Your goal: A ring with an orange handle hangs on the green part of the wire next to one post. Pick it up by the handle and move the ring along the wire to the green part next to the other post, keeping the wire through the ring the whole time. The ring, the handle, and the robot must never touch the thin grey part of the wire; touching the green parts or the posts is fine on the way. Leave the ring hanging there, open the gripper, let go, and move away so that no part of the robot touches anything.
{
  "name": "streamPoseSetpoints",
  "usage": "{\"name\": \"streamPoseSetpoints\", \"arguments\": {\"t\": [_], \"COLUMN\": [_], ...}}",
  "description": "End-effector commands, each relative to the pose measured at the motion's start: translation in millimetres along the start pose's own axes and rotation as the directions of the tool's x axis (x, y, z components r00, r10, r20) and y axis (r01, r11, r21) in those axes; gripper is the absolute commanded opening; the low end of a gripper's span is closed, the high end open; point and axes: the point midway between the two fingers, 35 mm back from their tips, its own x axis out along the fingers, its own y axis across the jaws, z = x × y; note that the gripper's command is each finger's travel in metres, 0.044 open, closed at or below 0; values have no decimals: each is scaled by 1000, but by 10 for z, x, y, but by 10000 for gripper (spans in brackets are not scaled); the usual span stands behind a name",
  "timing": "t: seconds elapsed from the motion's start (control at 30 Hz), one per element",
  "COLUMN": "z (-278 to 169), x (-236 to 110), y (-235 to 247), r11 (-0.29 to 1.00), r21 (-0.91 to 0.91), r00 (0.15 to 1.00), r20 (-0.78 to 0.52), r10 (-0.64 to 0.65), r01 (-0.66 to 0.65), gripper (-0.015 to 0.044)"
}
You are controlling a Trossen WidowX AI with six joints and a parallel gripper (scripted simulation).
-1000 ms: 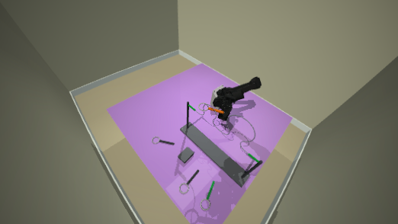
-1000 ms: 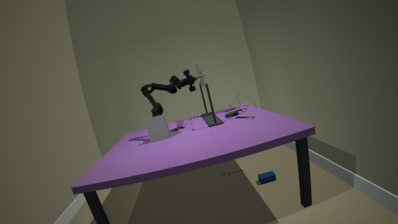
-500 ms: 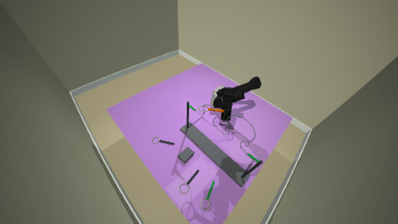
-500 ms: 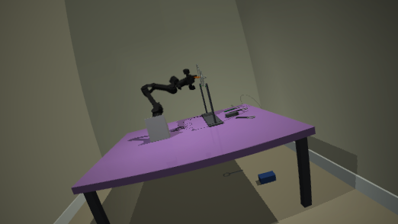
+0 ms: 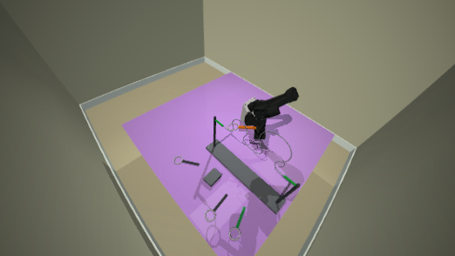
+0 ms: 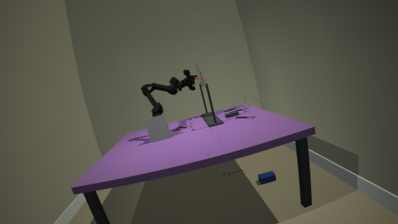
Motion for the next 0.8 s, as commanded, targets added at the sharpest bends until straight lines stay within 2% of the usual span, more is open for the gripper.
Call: {"name": "streamPoseSetpoints", "arguments": {"t": [0.0, 0.43, 0.77], "z": [-2, 24, 128], "x": [-4, -60, -160], "y": [-40, -383, -728], "r11": [1000, 979, 907], "r21": [-19, -184, -378], "r00": [1000, 996, 978], "r20": [-1, -15, -9], "r10": [0, -93, -207], "r01": [0, 89, 188], "gripper": [-150, -150, -150]}}
